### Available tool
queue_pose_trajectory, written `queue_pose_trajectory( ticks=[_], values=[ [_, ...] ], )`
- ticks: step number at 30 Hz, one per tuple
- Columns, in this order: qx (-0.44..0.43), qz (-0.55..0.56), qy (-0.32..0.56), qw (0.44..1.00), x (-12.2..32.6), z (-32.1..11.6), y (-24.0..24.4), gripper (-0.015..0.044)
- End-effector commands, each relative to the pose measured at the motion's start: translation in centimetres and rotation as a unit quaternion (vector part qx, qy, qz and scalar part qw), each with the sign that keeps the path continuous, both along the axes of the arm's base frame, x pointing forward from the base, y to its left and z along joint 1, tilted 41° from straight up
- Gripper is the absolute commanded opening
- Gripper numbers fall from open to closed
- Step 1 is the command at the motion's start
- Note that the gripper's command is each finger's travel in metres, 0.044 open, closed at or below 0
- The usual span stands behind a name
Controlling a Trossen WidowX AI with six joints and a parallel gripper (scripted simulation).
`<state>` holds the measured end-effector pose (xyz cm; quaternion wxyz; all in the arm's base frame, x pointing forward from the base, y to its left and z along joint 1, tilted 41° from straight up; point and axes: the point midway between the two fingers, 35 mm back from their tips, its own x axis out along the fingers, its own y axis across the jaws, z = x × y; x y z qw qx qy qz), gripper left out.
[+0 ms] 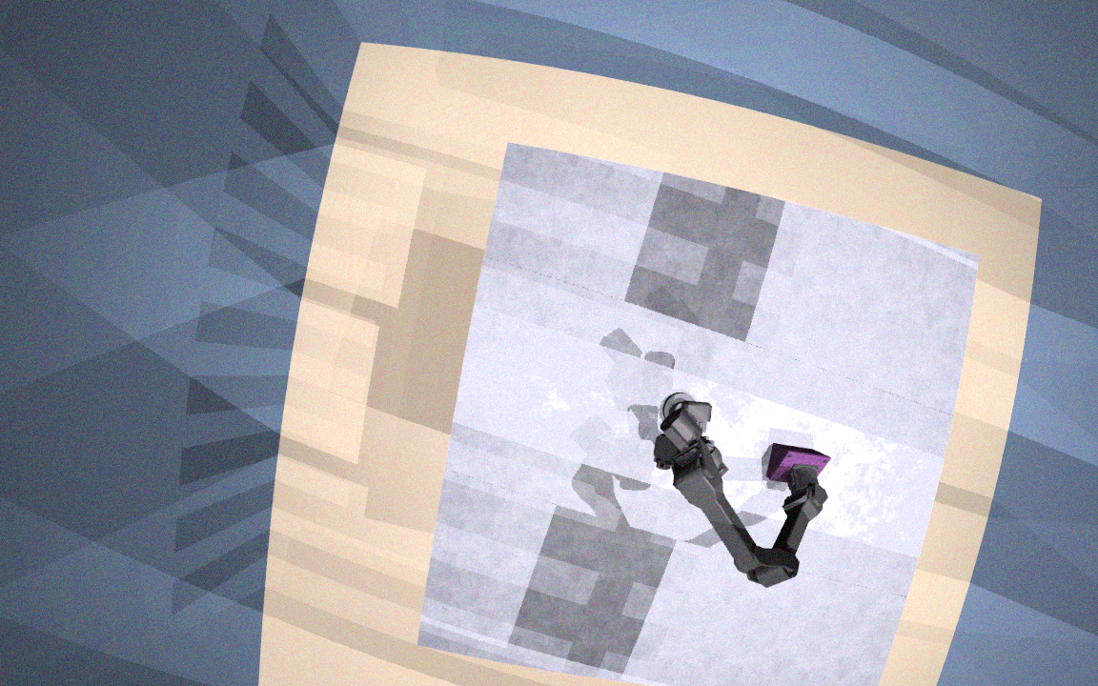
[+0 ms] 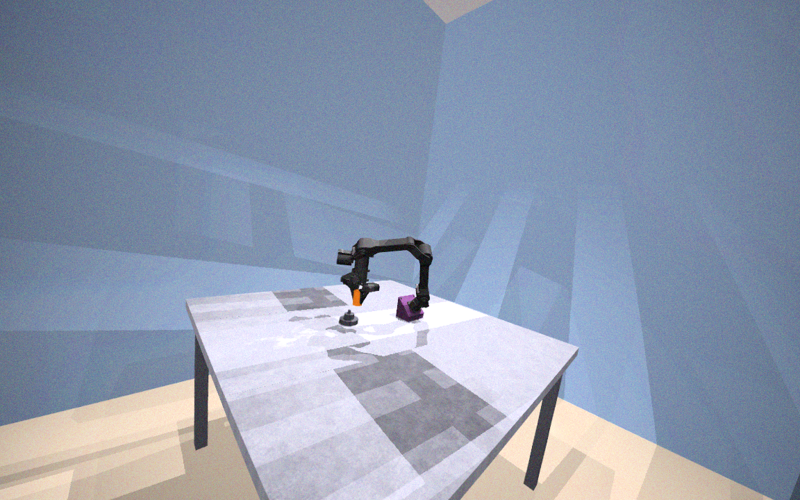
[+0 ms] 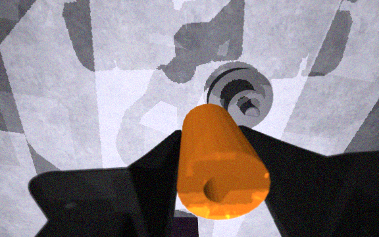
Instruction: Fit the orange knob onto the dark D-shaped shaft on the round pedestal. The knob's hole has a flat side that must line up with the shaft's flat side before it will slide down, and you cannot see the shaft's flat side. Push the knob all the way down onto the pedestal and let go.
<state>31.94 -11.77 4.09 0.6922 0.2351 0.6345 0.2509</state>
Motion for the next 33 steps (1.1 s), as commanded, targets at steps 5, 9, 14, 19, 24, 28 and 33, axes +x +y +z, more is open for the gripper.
queue_pose_trajectory(
  ticks=[5,9,14,19,24,28,33],
  values=[
    [-0.002,0.003,-0.004,1.0,-0.2,-2.2,-1.7,0.0],
    [-0.001,0.005,-0.005,1.0,-0.3,-3.3,-2.3,0.0],
    [0.0,0.007,-0.006,1.0,-0.5,-4.5,-3.0,0.0],
    [0.0,0.007,-0.006,1.0,-0.5,-4.7,-2.8,0.0],
    [0.0,0.007,-0.006,1.0,-0.3,-5.7,-2.0,0.0],
    [0.0,0.007,-0.006,1.0,-0.3,-6.4,-1.3,0.0],
    [0.0,0.008,-0.007,1.0,-0.3,-6.3,-1.5,0.0]
  ],
)
